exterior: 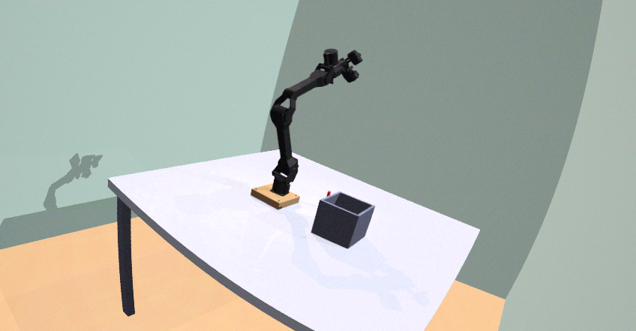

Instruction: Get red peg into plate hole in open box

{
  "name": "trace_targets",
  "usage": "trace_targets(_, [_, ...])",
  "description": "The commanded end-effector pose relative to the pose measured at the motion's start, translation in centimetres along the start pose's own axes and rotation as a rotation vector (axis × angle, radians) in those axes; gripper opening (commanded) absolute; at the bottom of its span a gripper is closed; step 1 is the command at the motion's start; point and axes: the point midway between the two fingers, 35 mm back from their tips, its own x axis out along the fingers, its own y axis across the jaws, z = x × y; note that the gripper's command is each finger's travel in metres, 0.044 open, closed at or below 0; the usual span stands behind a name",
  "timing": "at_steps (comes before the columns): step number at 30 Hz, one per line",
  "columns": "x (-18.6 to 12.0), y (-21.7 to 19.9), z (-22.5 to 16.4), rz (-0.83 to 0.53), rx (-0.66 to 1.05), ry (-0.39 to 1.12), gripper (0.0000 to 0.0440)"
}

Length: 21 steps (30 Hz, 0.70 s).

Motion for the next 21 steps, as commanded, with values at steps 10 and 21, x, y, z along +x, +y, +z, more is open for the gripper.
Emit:
trace_targets(10, [-0.6,-1.8,11.9,-0.111,-0.181,-0.394,0.044])
trace_targets(21, [-4.5,-2.3,21.3,-0.257,-0.301,-0.722,0.044])
